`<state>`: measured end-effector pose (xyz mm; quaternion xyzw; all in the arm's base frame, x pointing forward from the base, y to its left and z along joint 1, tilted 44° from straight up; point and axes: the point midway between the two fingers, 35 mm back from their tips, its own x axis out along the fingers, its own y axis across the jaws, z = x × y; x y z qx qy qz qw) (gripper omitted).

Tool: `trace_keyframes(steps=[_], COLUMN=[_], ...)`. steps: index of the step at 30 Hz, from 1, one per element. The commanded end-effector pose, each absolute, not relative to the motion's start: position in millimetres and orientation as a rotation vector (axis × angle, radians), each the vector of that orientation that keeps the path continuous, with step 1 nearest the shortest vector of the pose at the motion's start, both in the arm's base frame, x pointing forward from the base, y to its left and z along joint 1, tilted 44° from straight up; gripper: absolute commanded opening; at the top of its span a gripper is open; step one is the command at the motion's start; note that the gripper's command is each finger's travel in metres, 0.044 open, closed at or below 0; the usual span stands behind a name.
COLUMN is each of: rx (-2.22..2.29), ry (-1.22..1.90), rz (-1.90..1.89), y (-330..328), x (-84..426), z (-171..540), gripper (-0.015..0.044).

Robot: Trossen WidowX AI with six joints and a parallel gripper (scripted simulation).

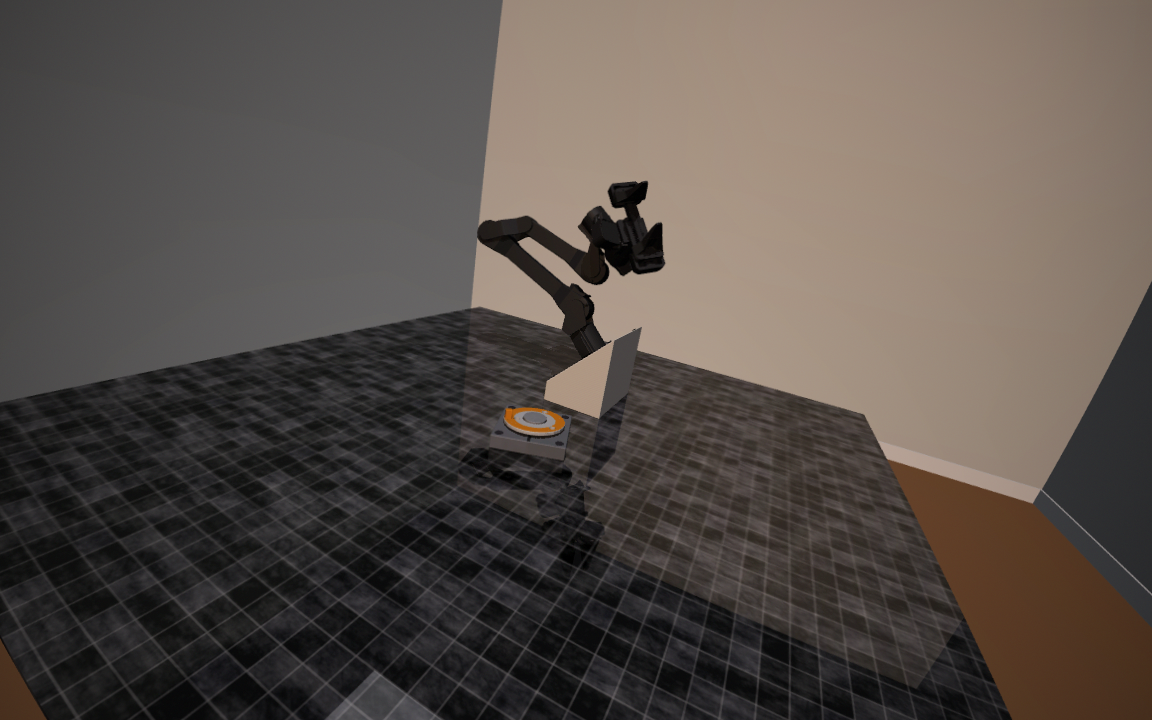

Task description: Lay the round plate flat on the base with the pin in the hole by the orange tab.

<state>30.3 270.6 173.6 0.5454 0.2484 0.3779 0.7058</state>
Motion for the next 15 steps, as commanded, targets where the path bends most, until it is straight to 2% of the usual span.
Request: trace_keyframes(steps=[1,8,10,15], rx=[1.2,0.719,0.667,0.321], ry=[0.546,0.418,0.415,0.444], rz=[0.834,0.572,0.539,0.307], y=[272,296,296,282], x=[32,104,113,175], z=[173,134,129,97], gripper=[0.0374,0.019,0.0137,0.0006])
